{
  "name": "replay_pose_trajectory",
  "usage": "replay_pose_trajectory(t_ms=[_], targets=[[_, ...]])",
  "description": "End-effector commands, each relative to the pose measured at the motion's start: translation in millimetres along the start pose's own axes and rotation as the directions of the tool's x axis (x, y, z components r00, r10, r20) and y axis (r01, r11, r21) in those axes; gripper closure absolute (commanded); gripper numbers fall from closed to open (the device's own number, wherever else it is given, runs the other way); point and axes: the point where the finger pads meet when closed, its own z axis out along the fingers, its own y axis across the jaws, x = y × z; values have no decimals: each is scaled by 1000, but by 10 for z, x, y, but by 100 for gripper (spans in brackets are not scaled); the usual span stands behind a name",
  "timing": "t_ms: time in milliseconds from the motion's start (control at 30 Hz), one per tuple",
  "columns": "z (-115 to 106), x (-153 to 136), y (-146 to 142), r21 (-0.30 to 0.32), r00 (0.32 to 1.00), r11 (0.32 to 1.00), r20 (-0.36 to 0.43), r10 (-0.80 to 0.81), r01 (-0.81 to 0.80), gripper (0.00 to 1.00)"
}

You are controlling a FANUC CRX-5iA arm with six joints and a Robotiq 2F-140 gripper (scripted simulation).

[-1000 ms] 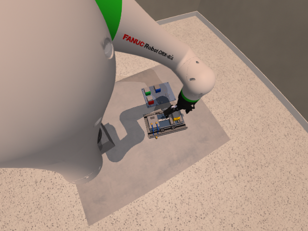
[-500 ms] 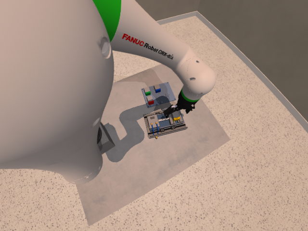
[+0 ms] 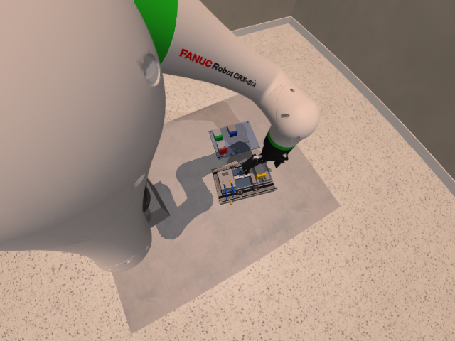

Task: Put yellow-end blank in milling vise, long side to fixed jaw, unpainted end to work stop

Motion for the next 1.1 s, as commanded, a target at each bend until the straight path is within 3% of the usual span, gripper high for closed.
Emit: replay_pose_trajectory(t_ms=[0,1067], targets=[[-15,0,-8,2,1000,1000,0,0,0,0],[-72,0,-8,2,1000,1000,0,0,0,0]])
